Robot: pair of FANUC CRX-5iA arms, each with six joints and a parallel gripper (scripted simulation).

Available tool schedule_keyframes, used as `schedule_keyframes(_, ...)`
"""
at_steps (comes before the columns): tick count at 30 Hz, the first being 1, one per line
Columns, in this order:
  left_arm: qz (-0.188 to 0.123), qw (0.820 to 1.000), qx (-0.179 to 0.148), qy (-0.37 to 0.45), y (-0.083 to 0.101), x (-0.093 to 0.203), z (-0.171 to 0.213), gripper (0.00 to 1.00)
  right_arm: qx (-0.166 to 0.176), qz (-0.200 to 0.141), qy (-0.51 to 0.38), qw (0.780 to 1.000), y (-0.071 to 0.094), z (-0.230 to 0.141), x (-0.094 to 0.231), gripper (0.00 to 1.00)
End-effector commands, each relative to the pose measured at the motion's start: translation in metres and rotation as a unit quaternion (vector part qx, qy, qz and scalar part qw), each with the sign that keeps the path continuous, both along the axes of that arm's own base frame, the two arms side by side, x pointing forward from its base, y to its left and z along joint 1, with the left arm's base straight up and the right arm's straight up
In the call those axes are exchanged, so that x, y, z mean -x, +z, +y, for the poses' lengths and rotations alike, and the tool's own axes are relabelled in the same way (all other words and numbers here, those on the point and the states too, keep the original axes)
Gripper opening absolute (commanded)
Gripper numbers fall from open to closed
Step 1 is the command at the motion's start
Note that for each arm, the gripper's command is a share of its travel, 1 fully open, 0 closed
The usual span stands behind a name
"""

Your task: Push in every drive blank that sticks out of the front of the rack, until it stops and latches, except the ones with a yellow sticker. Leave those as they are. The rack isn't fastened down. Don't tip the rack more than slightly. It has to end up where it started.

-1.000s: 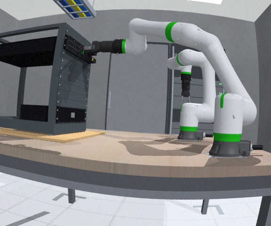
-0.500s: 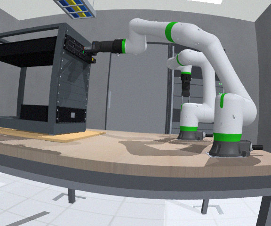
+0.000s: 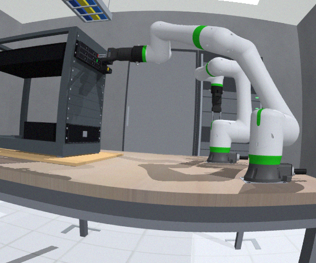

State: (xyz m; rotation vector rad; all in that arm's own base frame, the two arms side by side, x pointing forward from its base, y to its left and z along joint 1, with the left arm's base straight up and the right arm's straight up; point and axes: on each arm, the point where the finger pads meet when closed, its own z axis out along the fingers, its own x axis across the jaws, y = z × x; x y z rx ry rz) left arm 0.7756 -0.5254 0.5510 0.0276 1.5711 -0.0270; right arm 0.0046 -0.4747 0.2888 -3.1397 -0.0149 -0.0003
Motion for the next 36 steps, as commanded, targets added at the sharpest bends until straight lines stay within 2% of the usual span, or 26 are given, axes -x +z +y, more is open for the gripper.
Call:
schedule_keyframes(1, -0.001, 1.0, 0.001, 0.0, 0.002, 0.0, 0.0, 0.0, 0.001, 0.0, 0.0, 1.0, 0.001, 0.0, 0.0, 1.0)
schedule_keyframes(10, -0.001, 1.0, 0.001, 0.0, 0.002, 0.008, 0.001, 0.0, 0.001, 0.0, 0.0, 1.0, 0.001, 0.0, 0.0, 1.0)
schedule_keyframes(25, -0.001, 1.0, 0.001, 0.0, 0.002, 0.084, 0.003, 0.0, 0.001, 0.0, 0.0, 1.0, 0.001, 0.0, 0.0, 1.0)
schedule_keyframes(35, -0.001, 1.0, 0.001, 0.0, 0.002, 0.098, 0.004, 0.0, 0.001, 0.0, 0.0, 1.0, 0.001, 0.0, 0.0, 1.0)
schedule_keyframes(36, -0.001, 1.0, 0.001, 0.0, 0.002, 0.098, 0.004, 1.0, 0.001, 0.0, 0.0, 1.0, 0.001, 0.0, 0.0, 1.0)
